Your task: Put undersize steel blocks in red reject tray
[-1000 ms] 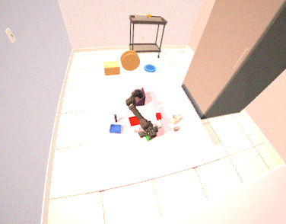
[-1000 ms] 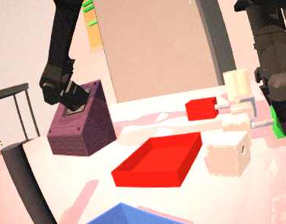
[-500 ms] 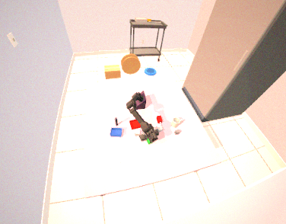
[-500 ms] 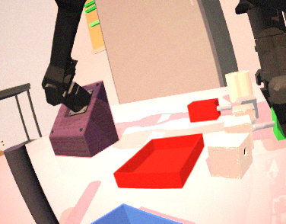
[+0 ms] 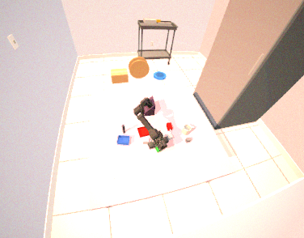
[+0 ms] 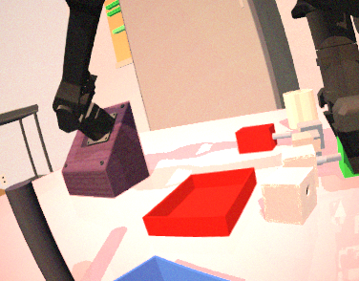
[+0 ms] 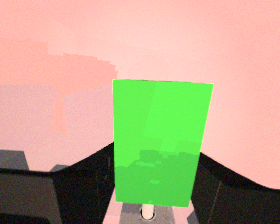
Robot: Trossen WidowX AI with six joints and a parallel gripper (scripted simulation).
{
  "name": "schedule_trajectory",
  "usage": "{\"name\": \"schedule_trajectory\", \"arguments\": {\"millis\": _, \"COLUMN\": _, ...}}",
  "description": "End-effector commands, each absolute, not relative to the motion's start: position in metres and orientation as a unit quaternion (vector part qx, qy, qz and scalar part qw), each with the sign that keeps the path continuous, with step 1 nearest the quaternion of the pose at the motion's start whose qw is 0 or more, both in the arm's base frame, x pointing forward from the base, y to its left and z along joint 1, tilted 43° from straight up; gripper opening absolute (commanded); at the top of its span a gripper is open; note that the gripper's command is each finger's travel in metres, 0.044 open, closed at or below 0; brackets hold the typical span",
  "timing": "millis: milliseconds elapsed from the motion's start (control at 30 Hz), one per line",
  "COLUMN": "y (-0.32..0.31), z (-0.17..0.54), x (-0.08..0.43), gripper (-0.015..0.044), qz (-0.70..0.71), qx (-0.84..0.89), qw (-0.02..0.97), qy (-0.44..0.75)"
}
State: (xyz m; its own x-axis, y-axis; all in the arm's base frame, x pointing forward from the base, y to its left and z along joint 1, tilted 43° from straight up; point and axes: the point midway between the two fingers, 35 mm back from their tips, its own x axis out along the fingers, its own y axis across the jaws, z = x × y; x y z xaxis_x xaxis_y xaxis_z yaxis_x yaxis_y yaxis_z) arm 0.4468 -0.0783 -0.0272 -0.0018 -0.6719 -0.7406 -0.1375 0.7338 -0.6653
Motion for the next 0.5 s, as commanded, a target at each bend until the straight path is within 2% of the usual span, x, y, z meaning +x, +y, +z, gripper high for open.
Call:
{"name": "schedule_trajectory", "arguments": {"millis": 0, "y": -0.0768, "z": -0.0235, "x": 0.4464, "gripper": 0.0000, "qz": -0.208, "qx": -0.303, "qw": 0.642, "qy": 0.673}}
{"name": "schedule_trajectory", "arguments": {"millis": 467, "y": -0.0770, "z": -0.0246, "x": 0.4416, "gripper": 0.0000, "qz": -0.208, "qx": -0.303, "qw": 0.642, "qy": 0.673}}
